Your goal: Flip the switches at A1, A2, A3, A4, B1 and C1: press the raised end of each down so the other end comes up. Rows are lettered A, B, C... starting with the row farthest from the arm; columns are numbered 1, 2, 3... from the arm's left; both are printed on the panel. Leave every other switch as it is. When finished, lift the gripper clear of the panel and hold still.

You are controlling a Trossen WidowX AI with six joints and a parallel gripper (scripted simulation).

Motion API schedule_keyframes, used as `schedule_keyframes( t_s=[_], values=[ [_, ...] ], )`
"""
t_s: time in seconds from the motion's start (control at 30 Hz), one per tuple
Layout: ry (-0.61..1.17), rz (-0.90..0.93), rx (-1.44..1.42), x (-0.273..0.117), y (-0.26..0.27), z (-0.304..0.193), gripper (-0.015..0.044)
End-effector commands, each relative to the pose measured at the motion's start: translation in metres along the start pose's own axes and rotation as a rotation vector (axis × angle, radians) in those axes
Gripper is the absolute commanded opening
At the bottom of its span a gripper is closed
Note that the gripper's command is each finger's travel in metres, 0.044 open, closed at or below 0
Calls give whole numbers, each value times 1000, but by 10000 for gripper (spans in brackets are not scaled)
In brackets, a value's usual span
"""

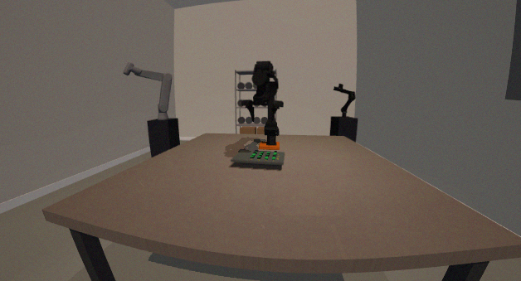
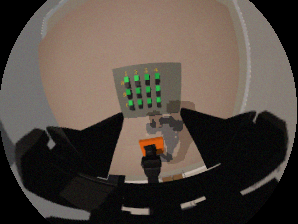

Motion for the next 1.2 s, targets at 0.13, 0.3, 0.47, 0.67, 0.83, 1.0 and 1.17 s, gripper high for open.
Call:
schedule_keyframes(
  t_s=[0.13, 0.3, 0.47, 0.67, 0.83, 1.0, 1.17],
  values=[
    [-3, 24, -23, 60, 48, 14, 269],
    [-3, 34, -32, 85, 68, 13, 137],
    [-9, 35, -32, 93, 68, 13, 6],
    [-28, 41, -32, 120, 68, 11, 0],
    [-28, 41, -32, 121, 68, 11, 0],
    [-28, 41, -32, 130, 68, 11, 0],
    [-28, 41, -32, 133, 69, 11, 0]
  ],
)
Point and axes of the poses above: the point midway between the two fingers, 35 mm back from their tips, its own x axis out along the fingers, its own y axis across the jaws, z = x × y, the point moved 7 cm from there along -x, back along the fingers, and after that the axes turned 14 degrees about x, right-handed, at the moved point
